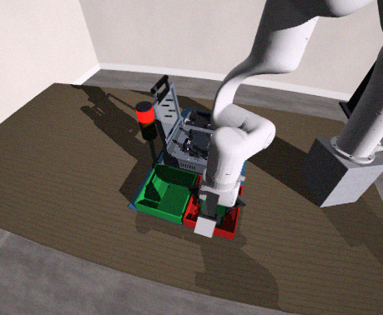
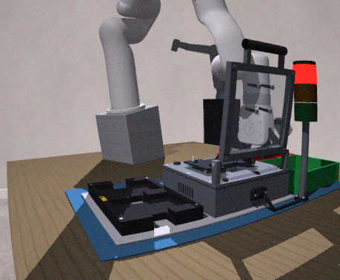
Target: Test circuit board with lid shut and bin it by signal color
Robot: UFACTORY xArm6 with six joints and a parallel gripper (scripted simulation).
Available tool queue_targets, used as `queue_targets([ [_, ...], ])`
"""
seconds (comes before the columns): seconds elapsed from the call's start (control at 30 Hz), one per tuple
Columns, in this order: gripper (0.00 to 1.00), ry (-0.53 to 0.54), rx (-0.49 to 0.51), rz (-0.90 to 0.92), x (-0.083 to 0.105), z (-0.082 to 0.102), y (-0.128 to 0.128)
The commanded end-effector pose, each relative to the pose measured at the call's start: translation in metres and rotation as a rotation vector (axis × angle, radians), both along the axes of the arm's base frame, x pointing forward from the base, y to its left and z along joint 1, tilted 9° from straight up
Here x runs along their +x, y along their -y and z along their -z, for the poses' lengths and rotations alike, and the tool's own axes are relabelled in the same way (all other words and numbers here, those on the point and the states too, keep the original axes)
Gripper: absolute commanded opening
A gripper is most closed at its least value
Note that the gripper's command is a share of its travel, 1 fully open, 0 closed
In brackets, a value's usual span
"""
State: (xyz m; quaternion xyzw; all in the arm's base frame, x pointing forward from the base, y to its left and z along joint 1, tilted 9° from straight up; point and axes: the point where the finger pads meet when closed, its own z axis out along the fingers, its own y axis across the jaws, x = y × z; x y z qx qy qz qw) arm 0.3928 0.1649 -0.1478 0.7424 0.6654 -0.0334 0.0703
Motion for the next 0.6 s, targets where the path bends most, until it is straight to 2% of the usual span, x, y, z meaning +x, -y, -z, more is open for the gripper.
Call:
queue_targets([
  [0.0, 0.79, 0.003, 0.002, 0.0, 0.0015, -0.001, -0.0008],
  [0.57, 0.79, 0.003, 0.002, 0.0, 0.0015, 0.0004, -0.0006],
])
